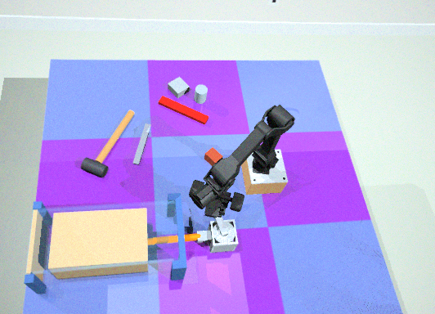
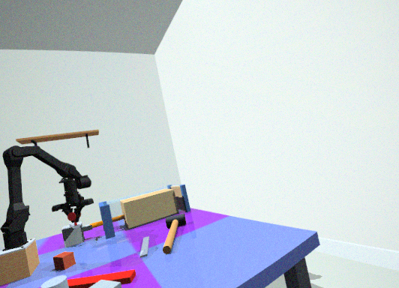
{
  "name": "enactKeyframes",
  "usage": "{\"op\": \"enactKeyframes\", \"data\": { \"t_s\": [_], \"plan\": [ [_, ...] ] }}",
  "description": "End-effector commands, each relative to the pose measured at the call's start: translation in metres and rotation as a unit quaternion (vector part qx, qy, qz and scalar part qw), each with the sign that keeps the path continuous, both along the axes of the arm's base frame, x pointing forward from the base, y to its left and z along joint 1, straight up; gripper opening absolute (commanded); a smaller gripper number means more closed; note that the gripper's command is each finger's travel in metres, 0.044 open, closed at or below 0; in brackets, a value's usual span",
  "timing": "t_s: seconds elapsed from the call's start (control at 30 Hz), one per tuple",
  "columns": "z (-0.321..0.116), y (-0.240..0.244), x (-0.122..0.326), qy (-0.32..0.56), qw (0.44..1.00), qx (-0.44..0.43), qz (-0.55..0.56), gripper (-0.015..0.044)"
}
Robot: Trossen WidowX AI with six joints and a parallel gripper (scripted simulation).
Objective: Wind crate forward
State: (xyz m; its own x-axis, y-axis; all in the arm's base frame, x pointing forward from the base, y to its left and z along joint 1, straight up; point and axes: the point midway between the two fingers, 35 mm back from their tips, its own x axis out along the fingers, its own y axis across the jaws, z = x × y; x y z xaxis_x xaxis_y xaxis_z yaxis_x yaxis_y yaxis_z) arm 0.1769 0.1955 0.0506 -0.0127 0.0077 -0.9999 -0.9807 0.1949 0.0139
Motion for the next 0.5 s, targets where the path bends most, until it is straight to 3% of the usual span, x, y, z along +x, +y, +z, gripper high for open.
{"op": "enactKeyframes", "data": {
  "t_s": [0.0,0.47],
  "plan": [
    [0.001,0.008,0.012,-0.013,1.0,0.008,0.0,0.0],
    [0.001,0.017,0.023,-0.014,1.0,0.008,0.0,0.0]
  ]
}}
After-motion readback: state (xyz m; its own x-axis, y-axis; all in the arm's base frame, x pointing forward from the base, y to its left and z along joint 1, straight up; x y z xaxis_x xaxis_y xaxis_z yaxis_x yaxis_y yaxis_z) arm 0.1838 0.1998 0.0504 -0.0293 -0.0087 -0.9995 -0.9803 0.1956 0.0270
